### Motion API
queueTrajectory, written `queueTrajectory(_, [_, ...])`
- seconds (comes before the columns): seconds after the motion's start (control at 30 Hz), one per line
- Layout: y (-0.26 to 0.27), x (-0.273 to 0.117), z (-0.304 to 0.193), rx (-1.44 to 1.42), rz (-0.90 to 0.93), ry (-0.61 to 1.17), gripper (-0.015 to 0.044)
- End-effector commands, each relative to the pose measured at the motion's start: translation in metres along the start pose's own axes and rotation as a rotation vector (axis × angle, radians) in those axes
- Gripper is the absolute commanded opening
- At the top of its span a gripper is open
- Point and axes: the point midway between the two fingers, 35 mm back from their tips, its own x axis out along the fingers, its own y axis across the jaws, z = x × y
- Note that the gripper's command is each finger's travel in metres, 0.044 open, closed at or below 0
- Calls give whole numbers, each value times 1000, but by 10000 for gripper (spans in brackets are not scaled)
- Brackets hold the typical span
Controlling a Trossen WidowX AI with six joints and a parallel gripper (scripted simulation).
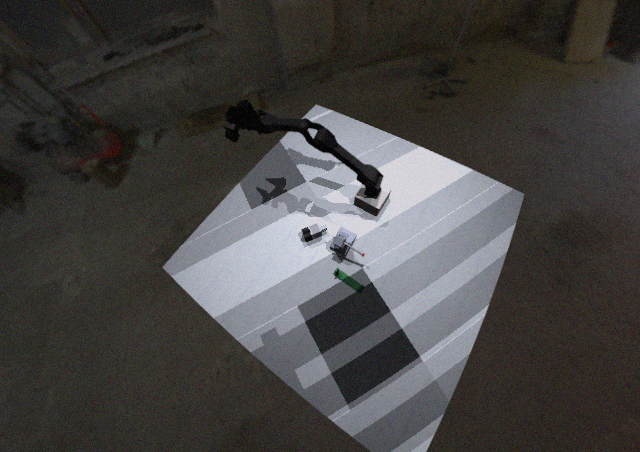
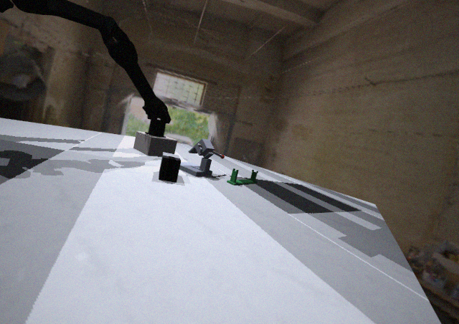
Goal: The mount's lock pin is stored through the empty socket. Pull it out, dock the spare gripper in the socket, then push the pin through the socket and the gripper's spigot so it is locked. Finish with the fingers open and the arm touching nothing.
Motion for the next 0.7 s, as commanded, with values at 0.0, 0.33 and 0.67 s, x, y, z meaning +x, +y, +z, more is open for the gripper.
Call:
queueTrajectory(0.0, [3,-1,0,-3,5,2,374])
queueTrajectory(0.33, [154,-57,18,-206,293,81,300])
queueTrajectory(0.67, [292,-164,21,-475,615,123,300])
